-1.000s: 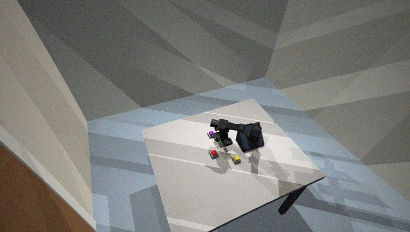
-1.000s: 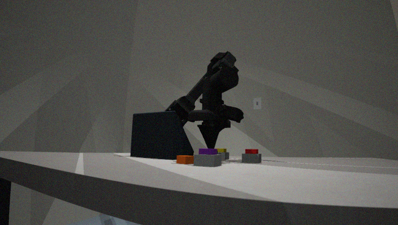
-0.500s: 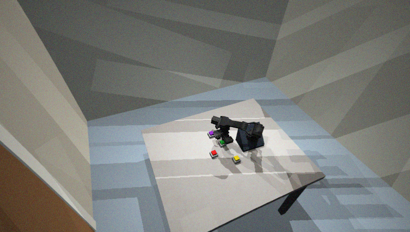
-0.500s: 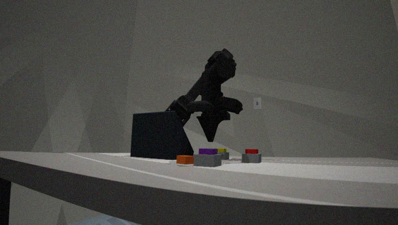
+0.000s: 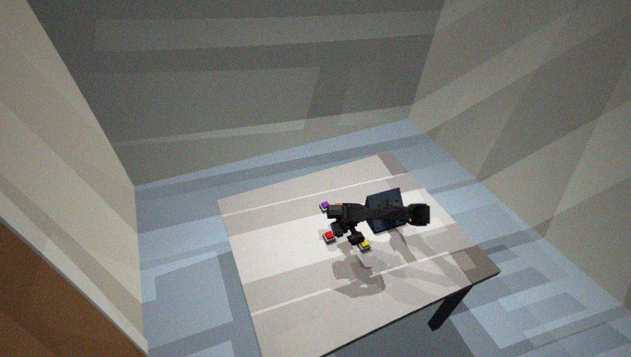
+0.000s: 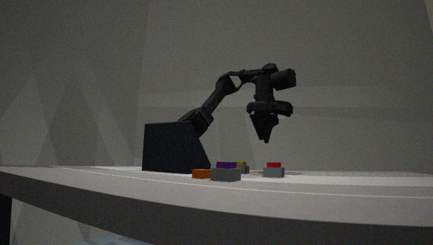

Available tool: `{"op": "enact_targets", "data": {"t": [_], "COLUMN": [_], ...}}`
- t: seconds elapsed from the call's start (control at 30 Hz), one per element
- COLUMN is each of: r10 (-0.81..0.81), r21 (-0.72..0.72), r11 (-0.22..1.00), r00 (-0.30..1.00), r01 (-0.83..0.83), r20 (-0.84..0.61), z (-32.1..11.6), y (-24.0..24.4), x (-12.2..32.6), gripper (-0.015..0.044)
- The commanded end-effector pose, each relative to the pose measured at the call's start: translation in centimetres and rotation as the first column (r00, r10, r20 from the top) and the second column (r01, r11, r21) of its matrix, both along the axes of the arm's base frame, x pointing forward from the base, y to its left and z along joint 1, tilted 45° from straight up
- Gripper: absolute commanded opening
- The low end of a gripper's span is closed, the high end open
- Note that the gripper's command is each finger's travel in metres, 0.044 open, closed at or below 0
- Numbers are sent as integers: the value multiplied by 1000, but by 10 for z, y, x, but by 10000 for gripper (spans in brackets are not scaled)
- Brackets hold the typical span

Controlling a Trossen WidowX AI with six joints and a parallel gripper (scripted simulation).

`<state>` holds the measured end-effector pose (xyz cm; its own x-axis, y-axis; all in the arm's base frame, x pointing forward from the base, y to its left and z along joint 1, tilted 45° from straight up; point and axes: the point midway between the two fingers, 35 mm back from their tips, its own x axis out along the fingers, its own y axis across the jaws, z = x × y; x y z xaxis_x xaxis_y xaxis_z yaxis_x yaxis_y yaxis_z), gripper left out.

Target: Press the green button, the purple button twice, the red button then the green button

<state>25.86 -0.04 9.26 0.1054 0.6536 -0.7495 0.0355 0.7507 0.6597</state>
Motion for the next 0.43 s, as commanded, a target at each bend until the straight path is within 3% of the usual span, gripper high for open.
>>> {"op": "enact_targets", "data": {"t": [0.0, 0.13, 0.4], "r10": [-7, -5, -4], "r21": [29, 63, 67], "r11": [1000, 998, 998], "r00": [1000, 1000, 1000], "r01": [7, 5, 4], "r20": [3, 3, 3], "z": [58, 101, 105], "y": [40, 70, 73], "x": [-2, -14, -16], "gripper": [400, 400, 400]}}
